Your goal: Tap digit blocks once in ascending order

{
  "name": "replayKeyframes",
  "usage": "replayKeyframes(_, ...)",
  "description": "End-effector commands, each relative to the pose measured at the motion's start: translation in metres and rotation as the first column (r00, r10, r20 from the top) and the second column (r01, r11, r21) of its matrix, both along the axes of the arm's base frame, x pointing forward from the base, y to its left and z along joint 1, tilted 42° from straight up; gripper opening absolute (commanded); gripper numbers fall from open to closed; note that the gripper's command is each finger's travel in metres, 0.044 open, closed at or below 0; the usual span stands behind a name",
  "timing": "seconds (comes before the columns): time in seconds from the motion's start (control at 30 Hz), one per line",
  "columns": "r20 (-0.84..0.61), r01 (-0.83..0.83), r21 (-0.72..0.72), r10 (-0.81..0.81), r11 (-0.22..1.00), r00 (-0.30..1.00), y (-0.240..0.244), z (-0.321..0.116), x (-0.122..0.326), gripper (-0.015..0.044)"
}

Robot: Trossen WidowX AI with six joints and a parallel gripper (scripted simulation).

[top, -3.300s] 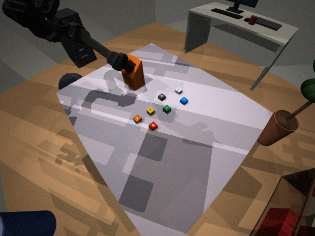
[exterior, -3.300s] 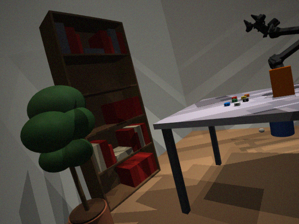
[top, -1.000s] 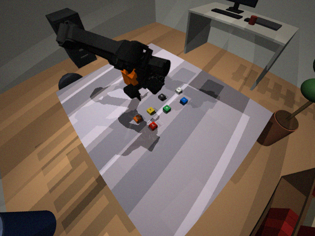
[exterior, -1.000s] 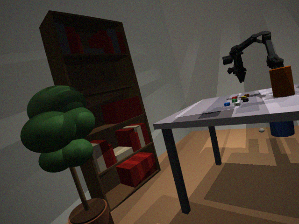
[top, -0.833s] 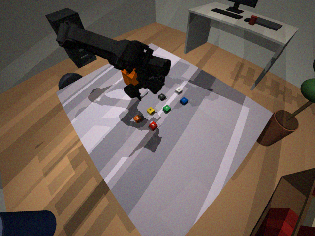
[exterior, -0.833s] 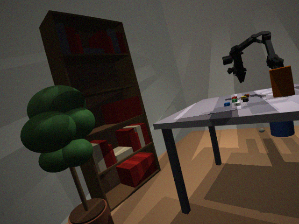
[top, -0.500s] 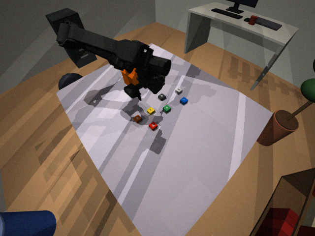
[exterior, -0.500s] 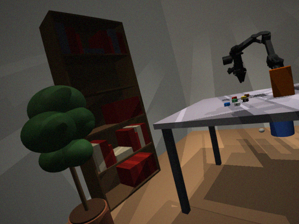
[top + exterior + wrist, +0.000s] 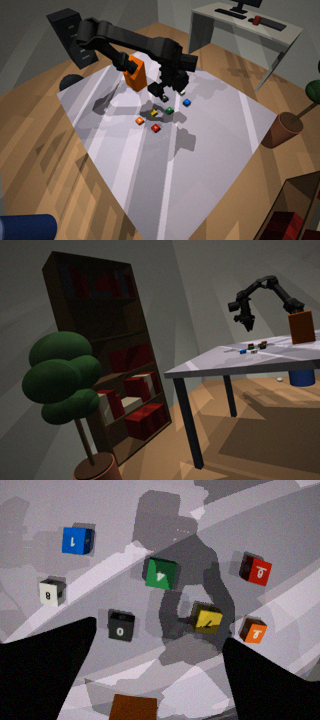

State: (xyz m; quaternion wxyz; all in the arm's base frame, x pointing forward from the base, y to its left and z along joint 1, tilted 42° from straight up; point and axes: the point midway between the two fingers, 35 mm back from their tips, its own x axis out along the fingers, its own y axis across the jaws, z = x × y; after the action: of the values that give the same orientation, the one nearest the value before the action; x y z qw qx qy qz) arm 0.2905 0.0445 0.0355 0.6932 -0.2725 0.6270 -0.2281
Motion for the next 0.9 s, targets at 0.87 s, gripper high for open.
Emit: replayKeyframes(0.87,0.003,0.005,0.008,-0.005,1.000,1.000,0.030,-0.036,-0.068,0.0400)
